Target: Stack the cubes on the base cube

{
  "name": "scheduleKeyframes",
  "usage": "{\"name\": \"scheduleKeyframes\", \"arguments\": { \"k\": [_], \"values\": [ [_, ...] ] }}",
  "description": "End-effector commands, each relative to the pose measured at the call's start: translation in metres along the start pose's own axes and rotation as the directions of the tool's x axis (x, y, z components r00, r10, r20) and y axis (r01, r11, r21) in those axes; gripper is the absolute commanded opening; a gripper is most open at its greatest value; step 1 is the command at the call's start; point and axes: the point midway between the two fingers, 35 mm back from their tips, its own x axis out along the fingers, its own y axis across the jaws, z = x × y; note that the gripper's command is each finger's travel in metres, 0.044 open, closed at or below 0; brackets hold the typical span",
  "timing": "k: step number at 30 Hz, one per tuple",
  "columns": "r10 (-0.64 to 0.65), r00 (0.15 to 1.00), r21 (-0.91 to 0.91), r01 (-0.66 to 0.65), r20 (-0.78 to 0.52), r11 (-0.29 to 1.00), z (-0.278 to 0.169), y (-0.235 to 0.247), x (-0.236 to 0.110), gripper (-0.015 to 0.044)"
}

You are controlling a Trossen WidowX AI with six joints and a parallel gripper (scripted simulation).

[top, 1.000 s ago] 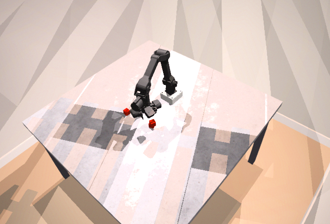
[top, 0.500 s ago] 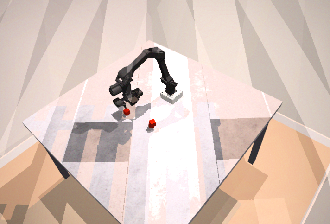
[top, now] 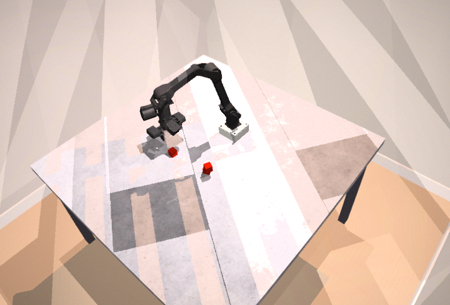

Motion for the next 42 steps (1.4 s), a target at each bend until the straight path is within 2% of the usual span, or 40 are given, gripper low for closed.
{"name": "scheduleKeyframes", "arguments": {
  "k": [1, 4, 13, 42],
  "values": [
    [0.030, 1.000, -0.004, -0.030, 0.006, 1.000, 0.000, 0.004, 0.035, 0.0265],
    [0.031, 1.000, -0.004, -0.031, 0.006, 1.000, 0.000, 0.006, 0.055, 0.0265],
    [0.031, 1.000, -0.004, -0.031, 0.006, 1.000, 0.000, 0.007, 0.071, 0.0265],
    [0.031, 1.000, -0.004, -0.031, 0.006, 1.000, 0.001, 0.008, 0.104, 0.0265]
  ]
}}
